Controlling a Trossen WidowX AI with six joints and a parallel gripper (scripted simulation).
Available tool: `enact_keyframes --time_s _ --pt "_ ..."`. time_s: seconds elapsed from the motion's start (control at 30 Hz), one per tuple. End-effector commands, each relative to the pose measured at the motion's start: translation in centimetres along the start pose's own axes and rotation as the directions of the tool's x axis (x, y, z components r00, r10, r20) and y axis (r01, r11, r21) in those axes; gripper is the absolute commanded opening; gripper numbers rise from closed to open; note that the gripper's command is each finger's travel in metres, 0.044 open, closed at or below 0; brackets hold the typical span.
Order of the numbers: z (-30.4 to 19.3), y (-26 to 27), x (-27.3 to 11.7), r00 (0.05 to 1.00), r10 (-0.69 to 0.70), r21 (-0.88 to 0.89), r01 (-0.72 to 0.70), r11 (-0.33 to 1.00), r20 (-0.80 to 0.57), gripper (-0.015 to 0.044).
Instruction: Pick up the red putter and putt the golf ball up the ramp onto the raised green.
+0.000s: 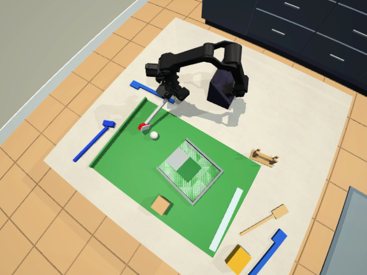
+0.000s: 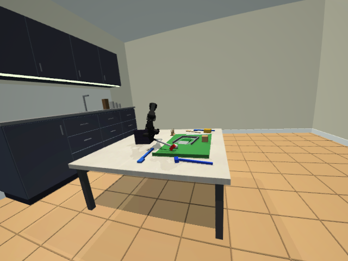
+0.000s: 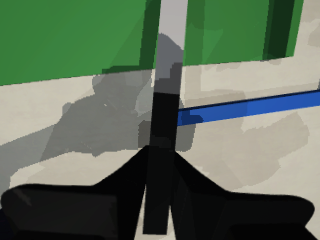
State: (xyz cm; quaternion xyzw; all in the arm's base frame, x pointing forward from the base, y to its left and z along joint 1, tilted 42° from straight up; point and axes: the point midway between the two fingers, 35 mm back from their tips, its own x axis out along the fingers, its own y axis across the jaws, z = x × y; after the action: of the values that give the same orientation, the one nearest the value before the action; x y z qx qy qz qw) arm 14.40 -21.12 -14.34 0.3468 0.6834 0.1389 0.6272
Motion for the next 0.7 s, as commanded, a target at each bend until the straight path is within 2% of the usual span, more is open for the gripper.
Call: enact_keyframes --time_s 0.0,0.37,0.67 --pt "0.1 0.0 0.4 1.0 0.003 0.004 -0.003 1.0 0.01 0.0" --pt "0.0 -0.2 0.1 1.0 0.001 0.0 -0.001 1.0 0.0 0.0" --pt "0.1 -2.9 0.4 1.0 0.0 0.005 0.0 1.0 0.01 0.0"
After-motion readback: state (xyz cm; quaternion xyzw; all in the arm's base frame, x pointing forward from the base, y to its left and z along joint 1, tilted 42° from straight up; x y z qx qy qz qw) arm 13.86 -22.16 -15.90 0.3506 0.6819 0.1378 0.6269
